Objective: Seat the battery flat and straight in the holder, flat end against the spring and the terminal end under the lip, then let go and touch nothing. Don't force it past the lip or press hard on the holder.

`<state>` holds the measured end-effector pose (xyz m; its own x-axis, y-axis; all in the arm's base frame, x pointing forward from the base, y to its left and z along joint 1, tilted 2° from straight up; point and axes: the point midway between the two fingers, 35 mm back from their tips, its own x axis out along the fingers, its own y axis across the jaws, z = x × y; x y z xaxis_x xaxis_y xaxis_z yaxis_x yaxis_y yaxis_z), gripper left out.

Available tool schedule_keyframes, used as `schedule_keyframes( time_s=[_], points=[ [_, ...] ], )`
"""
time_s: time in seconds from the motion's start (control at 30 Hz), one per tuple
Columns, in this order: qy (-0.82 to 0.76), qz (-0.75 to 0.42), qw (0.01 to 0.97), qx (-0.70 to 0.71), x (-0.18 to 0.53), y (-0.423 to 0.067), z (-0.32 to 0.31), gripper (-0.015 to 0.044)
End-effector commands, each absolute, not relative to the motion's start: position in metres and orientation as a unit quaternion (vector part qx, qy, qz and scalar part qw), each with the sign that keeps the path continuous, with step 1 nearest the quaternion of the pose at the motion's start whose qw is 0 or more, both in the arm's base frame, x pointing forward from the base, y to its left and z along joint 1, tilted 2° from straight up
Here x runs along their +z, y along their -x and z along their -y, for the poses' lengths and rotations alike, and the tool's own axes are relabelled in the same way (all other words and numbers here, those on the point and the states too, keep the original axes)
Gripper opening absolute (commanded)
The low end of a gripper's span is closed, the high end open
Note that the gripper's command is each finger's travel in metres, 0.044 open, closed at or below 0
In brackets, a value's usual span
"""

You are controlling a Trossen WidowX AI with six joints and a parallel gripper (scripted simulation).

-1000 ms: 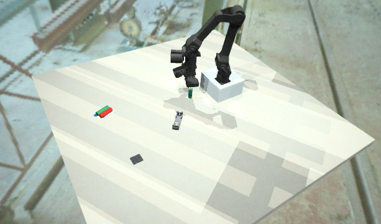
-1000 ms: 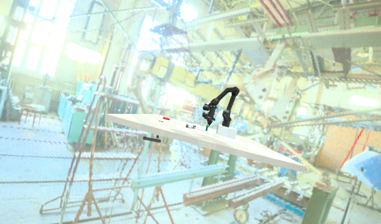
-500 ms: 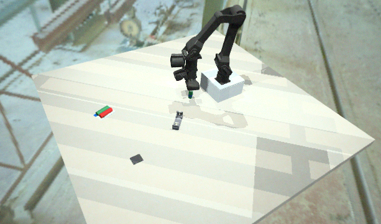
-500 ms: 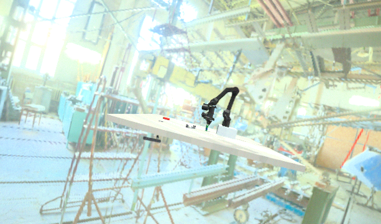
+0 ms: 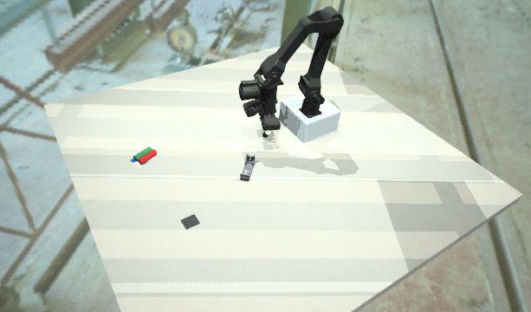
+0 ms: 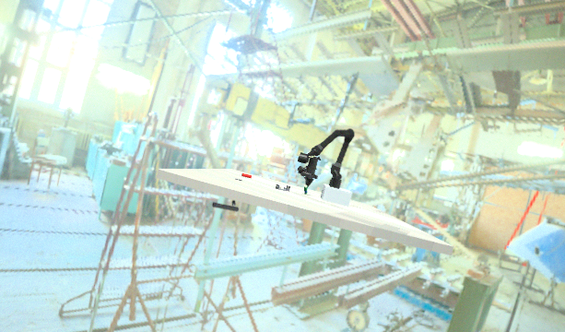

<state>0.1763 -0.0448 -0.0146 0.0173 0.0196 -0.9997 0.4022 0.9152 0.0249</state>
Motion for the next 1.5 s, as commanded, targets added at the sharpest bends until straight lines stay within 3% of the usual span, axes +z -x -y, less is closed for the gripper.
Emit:
schedule_keyframes(
  time_s=[0.0, 0.23, 0.53, 1.0, 1.3, 1.47],
  points=[
    [-0.157, -0.687, 0.696, -0.136, -0.014, -0.178, 0.037, 0.0],
    [-0.154, -0.687, 0.697, -0.136, -0.009, -0.179, 0.038, 0.0],
    [-0.157, -0.687, 0.697, -0.136, 0.065, -0.178, 0.038, 0.0],
    [-0.155, -0.689, 0.694, -0.138, 0.062, -0.176, 0.038, 0.0],
    [-0.382, -0.601, 0.601, -0.362, 0.033, -0.184, 0.029, 0.0227],
    [-0.511, -0.502, 0.498, -0.489, 0.013, -0.187, 0.023, 0.0227]
  ],
)
